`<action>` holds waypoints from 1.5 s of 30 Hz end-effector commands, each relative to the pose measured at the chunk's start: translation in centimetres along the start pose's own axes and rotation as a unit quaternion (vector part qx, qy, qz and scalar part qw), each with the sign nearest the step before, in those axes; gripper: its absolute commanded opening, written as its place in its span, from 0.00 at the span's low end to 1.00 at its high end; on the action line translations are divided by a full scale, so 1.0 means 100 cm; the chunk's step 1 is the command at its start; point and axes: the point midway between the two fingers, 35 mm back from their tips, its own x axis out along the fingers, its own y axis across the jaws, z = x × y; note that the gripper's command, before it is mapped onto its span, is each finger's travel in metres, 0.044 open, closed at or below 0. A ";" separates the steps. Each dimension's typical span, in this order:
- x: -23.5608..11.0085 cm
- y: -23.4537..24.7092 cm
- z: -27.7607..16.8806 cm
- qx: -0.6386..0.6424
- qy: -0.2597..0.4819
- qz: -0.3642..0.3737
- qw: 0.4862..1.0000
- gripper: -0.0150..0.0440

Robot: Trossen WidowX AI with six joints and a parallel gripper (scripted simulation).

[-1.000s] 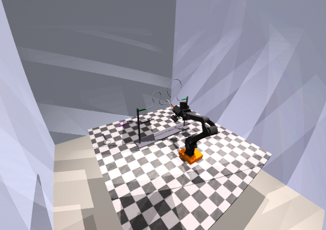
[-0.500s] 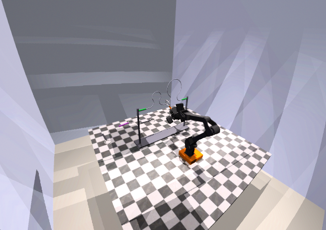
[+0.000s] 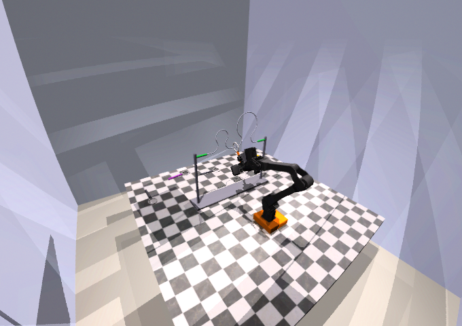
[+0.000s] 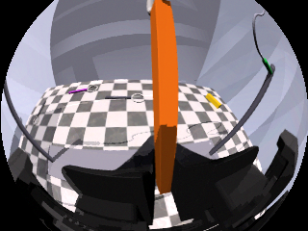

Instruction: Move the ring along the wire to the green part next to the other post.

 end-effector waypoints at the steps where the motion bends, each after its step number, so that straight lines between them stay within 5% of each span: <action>1: -0.001 0.008 0.000 0.019 0.004 0.008 1.000 0.00; 45: -0.019 0.090 0.014 0.177 0.021 0.100 0.979 0.00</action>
